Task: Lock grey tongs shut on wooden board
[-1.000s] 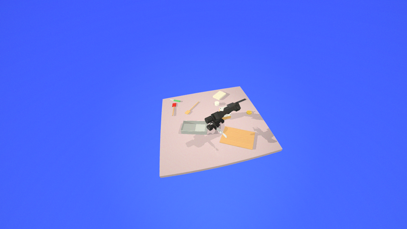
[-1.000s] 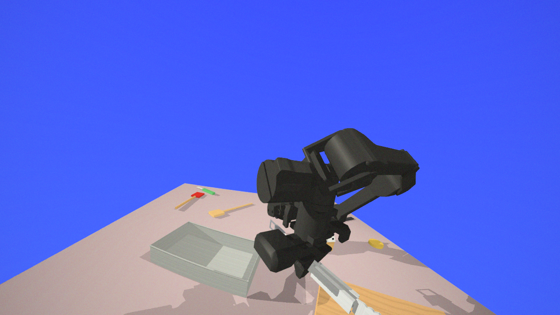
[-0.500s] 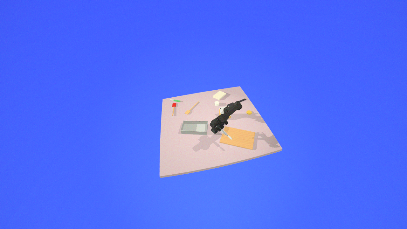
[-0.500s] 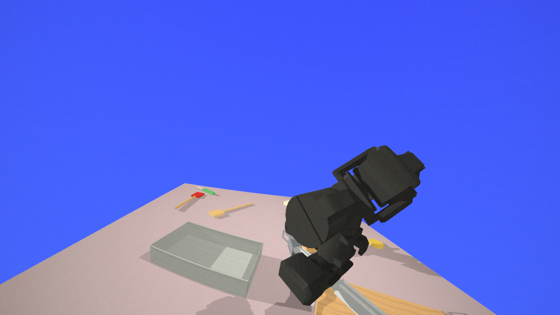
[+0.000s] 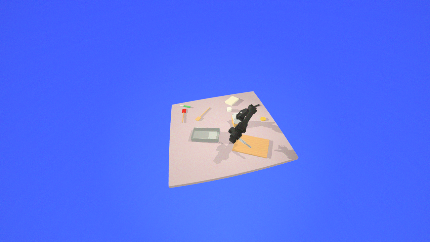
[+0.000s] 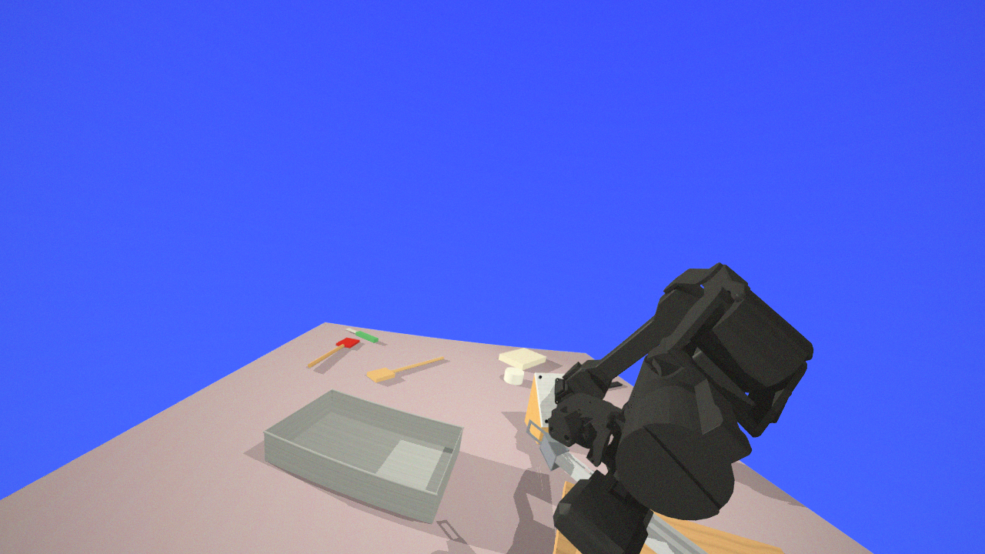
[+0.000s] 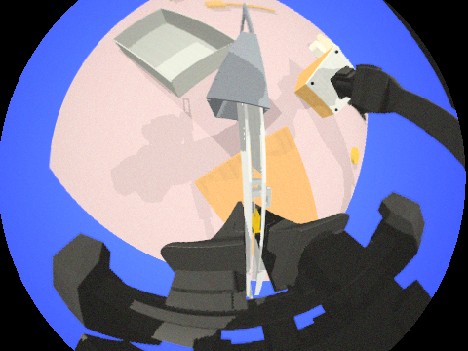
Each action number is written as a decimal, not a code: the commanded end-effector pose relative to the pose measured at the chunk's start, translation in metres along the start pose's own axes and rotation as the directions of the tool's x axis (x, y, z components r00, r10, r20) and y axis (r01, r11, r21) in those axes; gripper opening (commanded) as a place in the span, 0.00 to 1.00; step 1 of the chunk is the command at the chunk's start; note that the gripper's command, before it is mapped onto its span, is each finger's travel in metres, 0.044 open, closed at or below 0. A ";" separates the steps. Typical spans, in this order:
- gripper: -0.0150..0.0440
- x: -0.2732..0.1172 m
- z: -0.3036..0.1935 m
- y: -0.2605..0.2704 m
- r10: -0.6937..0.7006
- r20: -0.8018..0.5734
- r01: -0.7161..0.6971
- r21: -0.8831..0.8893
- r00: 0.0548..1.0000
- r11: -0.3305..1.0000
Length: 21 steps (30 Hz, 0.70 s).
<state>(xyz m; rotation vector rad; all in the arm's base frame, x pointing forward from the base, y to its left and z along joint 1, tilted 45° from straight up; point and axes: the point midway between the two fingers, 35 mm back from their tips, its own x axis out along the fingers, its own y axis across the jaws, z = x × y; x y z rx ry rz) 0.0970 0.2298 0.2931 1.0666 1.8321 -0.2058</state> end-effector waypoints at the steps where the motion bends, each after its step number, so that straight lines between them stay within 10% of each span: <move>1: 0.00 -0.001 -0.009 -0.008 0.007 0.011 -0.007 -0.017 1.000 1.000; 21: 0.00 -0.003 -0.050 -0.052 0.034 0.029 -0.030 -0.112 0.999 0.993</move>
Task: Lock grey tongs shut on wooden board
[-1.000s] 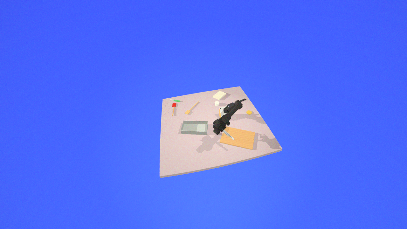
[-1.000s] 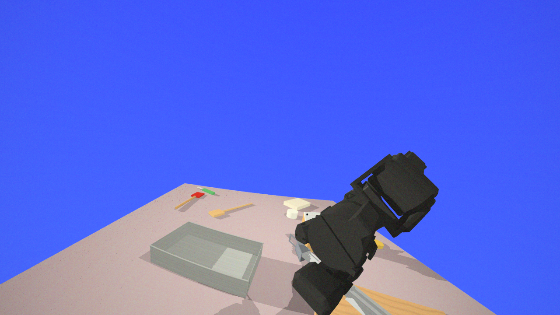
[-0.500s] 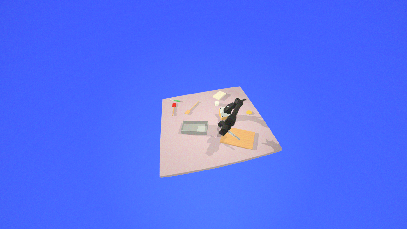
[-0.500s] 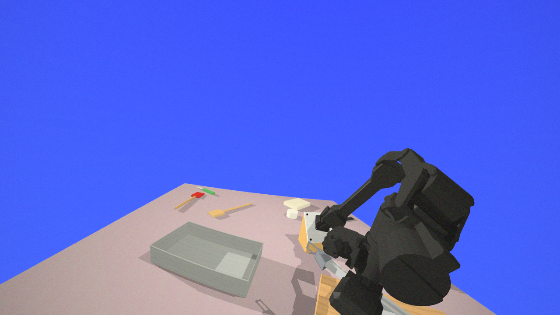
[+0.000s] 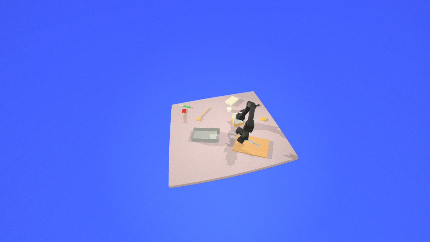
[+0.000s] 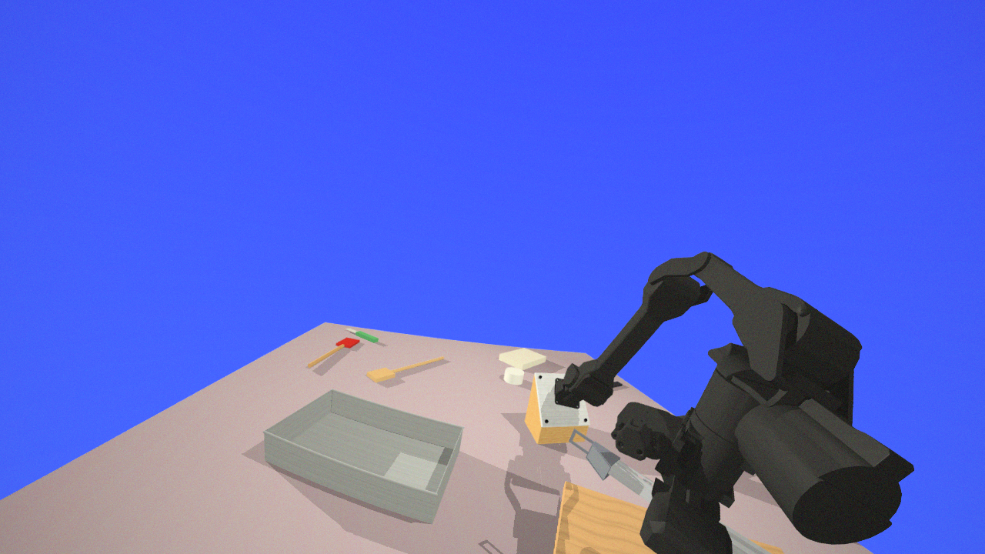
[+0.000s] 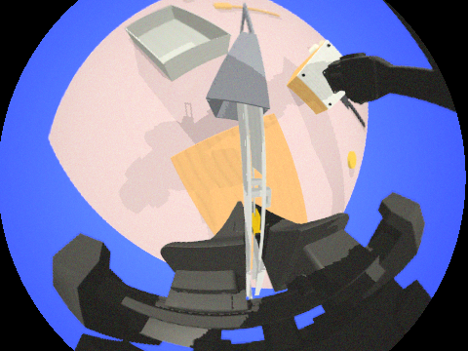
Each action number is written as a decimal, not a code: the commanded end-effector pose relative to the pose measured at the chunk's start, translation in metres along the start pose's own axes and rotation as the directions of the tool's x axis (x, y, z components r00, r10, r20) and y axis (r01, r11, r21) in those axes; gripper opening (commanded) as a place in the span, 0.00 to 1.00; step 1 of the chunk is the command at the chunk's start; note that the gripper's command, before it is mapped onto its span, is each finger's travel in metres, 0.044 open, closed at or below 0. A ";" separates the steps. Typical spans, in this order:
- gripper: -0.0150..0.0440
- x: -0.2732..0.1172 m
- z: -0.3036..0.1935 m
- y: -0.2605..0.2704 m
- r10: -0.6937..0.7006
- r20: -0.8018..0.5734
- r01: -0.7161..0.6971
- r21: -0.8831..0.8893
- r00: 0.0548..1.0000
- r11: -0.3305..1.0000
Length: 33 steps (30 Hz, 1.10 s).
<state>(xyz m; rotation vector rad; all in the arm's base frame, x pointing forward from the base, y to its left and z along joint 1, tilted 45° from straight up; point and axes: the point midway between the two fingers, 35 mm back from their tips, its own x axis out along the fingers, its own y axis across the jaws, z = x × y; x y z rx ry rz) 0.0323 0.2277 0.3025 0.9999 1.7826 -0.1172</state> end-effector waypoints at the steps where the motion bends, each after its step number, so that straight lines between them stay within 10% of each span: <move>1: 0.00 -0.004 -0.007 -0.007 0.018 -0.004 -0.018 -0.012 1.000 1.000; 33: 0.00 -0.035 -0.050 -0.067 0.107 -0.143 -0.118 -0.072 0.984 0.990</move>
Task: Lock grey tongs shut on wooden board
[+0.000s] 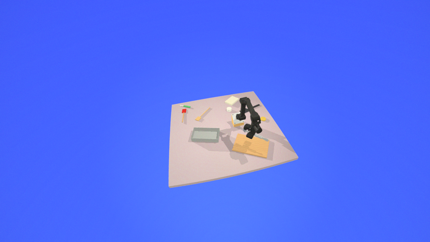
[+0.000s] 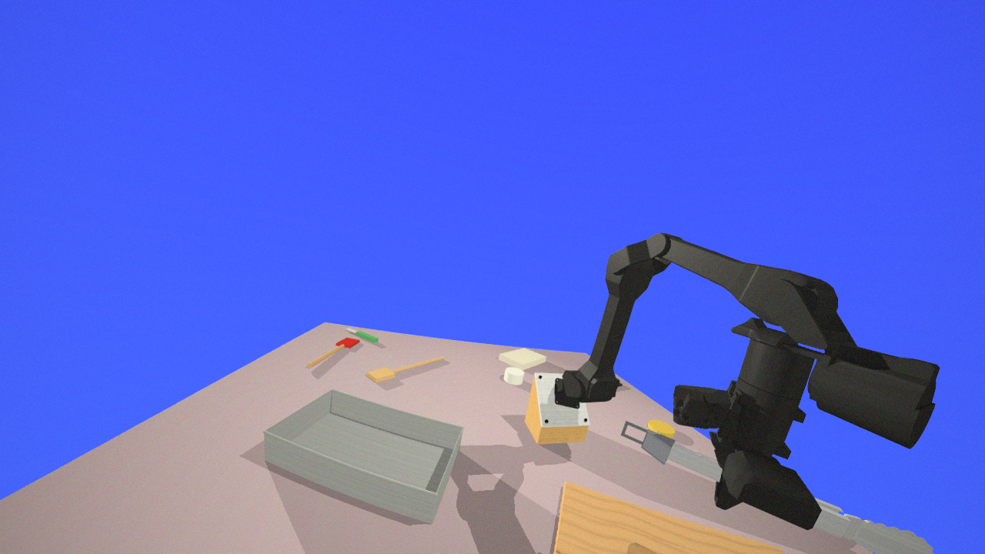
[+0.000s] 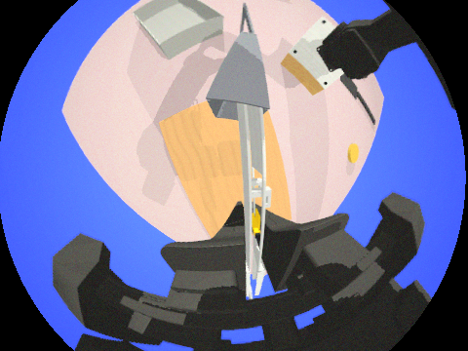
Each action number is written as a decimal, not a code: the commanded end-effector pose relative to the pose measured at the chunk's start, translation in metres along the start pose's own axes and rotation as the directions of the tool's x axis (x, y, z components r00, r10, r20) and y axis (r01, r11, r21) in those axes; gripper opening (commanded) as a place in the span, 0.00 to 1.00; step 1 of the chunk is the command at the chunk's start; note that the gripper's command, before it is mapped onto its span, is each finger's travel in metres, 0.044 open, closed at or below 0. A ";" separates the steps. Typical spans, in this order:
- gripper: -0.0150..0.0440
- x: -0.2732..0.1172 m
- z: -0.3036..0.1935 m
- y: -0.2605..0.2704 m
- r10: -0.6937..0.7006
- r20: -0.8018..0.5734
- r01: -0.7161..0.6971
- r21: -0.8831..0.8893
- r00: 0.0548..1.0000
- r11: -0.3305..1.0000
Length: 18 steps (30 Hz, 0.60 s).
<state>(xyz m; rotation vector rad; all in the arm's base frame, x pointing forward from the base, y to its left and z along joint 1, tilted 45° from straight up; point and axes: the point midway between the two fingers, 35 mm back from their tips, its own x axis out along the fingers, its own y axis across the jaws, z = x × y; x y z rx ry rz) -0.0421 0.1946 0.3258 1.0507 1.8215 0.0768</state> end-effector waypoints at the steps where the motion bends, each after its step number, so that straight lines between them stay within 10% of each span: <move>1: 0.00 -0.007 -0.004 -0.005 0.018 -0.031 -0.018 0.004 0.999 1.000; 18: 0.00 0.005 -0.022 0.003 0.042 -0.207 -0.009 0.158 0.977 0.987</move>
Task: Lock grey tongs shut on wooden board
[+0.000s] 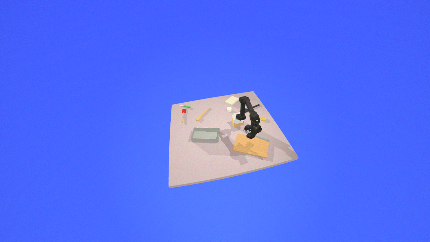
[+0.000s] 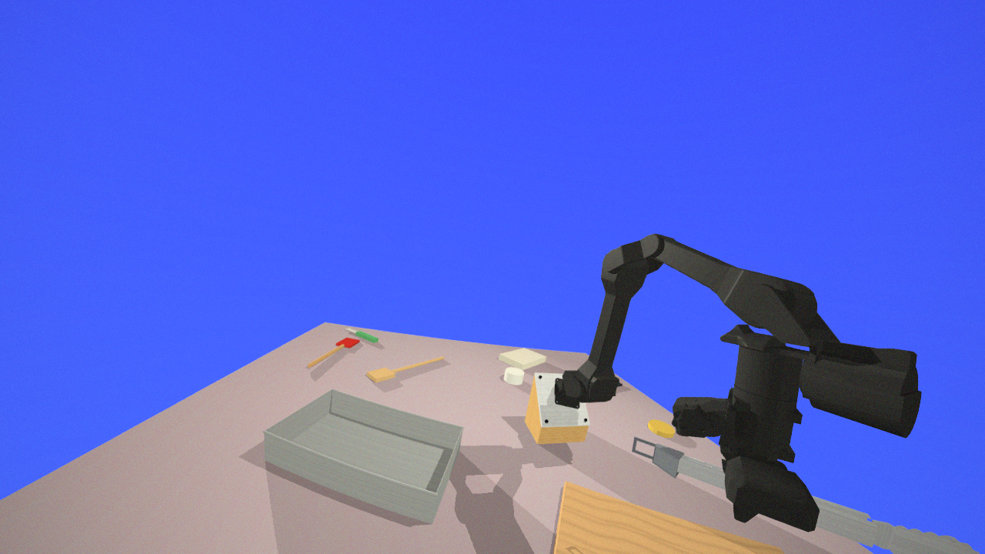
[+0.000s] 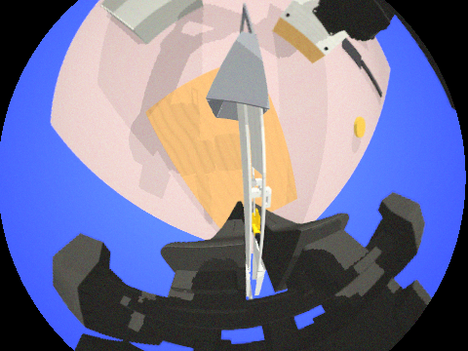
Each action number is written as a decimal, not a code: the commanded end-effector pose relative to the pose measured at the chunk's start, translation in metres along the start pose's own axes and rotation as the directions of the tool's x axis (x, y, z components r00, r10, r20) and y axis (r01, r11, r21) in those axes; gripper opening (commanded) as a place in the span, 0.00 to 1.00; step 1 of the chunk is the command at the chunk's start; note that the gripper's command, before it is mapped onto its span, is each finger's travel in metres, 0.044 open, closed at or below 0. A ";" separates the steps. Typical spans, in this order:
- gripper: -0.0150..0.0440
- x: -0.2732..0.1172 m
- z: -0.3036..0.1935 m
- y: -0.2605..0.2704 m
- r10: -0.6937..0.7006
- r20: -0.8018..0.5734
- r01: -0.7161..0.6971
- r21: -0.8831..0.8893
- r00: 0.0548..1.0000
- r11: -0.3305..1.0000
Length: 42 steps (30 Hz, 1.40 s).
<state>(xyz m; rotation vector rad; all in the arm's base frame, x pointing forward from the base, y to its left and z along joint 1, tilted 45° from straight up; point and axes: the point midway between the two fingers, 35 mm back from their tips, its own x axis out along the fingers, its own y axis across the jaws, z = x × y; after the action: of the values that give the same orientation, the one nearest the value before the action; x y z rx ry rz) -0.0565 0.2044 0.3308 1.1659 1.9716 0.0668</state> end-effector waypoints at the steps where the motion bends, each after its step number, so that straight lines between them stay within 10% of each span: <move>1: 0.00 0.003 -0.007 0.005 0.012 -0.083 -0.007 0.063 0.996 0.998; 42: 0.00 0.000 0.004 0.029 0.033 -0.719 0.086 0.129 0.694 0.988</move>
<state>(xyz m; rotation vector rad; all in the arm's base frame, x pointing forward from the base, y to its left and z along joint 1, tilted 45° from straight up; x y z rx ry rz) -0.0335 0.2274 0.3422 1.3693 2.7123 0.3804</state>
